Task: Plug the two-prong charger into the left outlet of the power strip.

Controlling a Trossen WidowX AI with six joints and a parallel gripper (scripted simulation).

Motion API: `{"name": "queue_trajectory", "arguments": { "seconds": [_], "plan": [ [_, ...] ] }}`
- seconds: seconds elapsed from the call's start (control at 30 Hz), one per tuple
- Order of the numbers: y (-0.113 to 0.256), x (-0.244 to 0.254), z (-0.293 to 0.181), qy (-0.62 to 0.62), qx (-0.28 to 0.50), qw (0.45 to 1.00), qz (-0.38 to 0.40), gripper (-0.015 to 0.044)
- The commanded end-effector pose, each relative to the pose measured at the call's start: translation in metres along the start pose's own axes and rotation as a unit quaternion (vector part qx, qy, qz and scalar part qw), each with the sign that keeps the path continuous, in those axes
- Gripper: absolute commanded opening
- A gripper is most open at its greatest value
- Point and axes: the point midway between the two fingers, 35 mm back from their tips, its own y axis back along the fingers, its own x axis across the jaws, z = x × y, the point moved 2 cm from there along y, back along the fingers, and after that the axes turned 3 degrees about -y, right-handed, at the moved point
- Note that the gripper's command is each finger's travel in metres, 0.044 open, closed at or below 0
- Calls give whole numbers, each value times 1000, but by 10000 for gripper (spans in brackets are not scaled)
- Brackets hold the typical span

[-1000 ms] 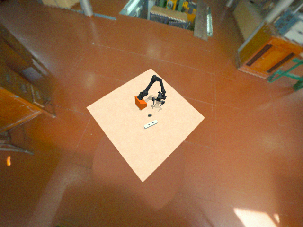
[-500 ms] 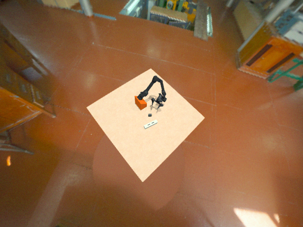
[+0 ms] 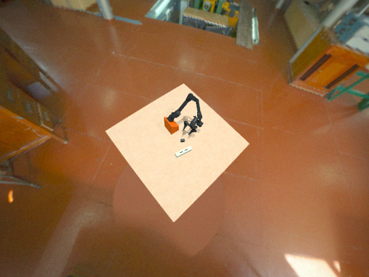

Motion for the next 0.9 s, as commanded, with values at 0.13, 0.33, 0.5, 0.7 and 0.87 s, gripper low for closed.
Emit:
{"name": "queue_trajectory", "arguments": {
  "seconds": [0.13,0.33,0.5,0.7,0.87],
  "plan": [
    [-14,0,-3,77,53,996,-10,440],
    [-23,-1,-6,129,92,987,-9,440],
    [-30,-1,-7,172,124,977,-2,440],
    [-39,-1,-9,221,160,962,12,440],
    [-45,0,-10,259,188,947,29,440]
  ]
}}
